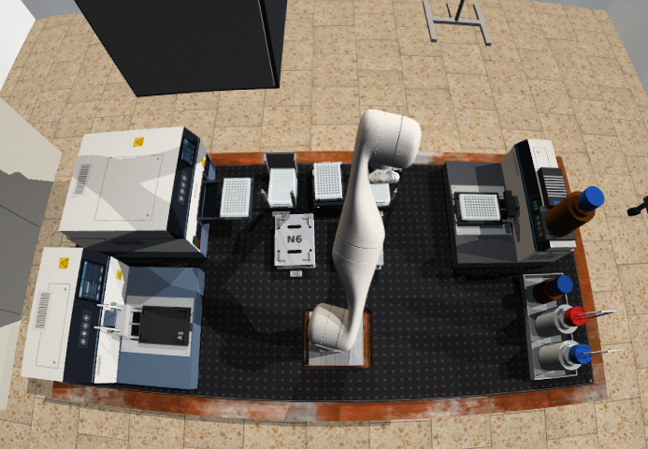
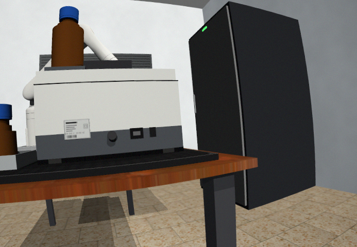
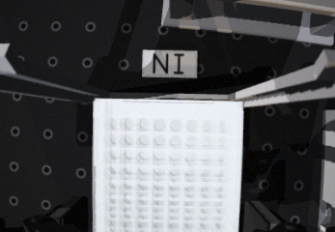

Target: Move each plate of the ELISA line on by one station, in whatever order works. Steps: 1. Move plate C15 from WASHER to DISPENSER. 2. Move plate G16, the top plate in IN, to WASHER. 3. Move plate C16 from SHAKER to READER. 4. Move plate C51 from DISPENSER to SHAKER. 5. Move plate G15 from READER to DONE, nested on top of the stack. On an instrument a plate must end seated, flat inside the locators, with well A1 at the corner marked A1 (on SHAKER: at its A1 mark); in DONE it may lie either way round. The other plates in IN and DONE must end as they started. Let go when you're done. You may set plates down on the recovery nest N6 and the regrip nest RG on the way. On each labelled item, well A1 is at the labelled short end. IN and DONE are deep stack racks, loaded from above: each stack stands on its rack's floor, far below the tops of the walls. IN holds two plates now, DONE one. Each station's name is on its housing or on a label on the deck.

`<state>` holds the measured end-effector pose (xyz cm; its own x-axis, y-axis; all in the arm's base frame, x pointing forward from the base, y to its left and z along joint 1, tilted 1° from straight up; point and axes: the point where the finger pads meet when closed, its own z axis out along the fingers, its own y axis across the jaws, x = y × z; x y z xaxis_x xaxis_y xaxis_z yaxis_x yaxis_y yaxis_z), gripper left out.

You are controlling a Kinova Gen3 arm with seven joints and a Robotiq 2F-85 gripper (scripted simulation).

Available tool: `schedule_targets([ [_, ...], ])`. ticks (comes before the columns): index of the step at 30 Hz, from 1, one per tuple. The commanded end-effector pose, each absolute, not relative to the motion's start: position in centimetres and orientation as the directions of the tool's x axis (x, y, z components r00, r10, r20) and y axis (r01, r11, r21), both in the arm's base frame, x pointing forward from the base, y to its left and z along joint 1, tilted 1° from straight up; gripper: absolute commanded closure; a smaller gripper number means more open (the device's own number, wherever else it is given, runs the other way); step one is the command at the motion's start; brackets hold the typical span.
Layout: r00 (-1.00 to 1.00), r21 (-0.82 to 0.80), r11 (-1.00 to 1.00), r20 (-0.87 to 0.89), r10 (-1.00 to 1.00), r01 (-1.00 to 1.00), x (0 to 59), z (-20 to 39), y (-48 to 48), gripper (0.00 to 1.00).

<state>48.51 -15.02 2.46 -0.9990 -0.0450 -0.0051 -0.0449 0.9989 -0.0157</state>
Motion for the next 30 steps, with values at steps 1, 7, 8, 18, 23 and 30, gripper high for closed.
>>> schedule_targets([
  [1,-0.999,-0.016,0.999,-0.007,-0.045,-0.045,48.58,2.44,-15.04,0.00],
  [7,-0.999,-0.016,0.999,-0.007,-0.045,-0.045,48.58,2.31,-15.04,0.00],
  [8,-0.999,-0.016,0.999,-0.007,-0.045,-0.045,48.58,2.28,-15.04,0.00],
  [18,-0.999,-0.016,0.999,-0.007,-0.045,-0.045,48.58,1.94,-15.04,0.00],
  [23,-0.999,-0.016,0.999,-0.007,-0.045,-0.045,48.58,1.81,-15.05,0.00],
  [30,-0.999,-0.016,0.999,-0.007,-0.045,-0.045,48.58,1.71,-15.05,0.00],
])
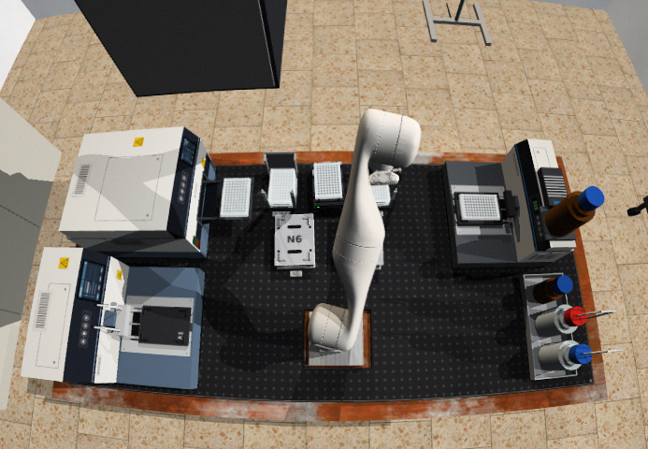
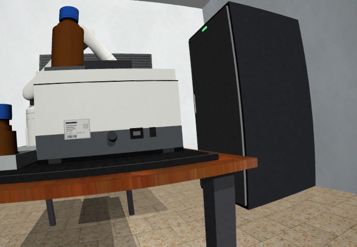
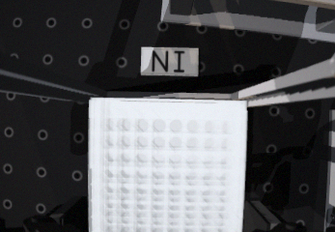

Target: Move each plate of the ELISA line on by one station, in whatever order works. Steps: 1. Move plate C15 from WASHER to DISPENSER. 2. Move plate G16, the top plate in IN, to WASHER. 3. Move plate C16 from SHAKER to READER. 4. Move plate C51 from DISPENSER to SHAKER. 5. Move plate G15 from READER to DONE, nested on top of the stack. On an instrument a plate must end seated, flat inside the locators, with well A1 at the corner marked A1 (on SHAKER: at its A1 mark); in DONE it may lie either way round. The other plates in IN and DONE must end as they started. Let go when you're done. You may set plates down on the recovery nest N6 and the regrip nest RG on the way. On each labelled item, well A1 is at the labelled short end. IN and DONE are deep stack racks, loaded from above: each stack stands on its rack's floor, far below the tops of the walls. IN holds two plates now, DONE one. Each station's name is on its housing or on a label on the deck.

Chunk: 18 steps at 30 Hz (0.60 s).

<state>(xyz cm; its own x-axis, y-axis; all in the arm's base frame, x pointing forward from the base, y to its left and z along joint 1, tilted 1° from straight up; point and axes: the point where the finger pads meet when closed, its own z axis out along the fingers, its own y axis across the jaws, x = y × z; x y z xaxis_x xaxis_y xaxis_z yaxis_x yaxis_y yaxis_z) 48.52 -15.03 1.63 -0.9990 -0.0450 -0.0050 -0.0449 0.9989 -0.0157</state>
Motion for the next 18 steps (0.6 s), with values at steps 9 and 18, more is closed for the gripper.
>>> schedule_targets([
  [9,-0.999,-0.016,0.999,-0.007,-0.045,-0.045,48.58,1.71,-15.05,0.00],
  [18,-0.999,-0.016,0.999,-0.007,-0.045,-0.045,48.58,1.71,-15.05,0.06],
])
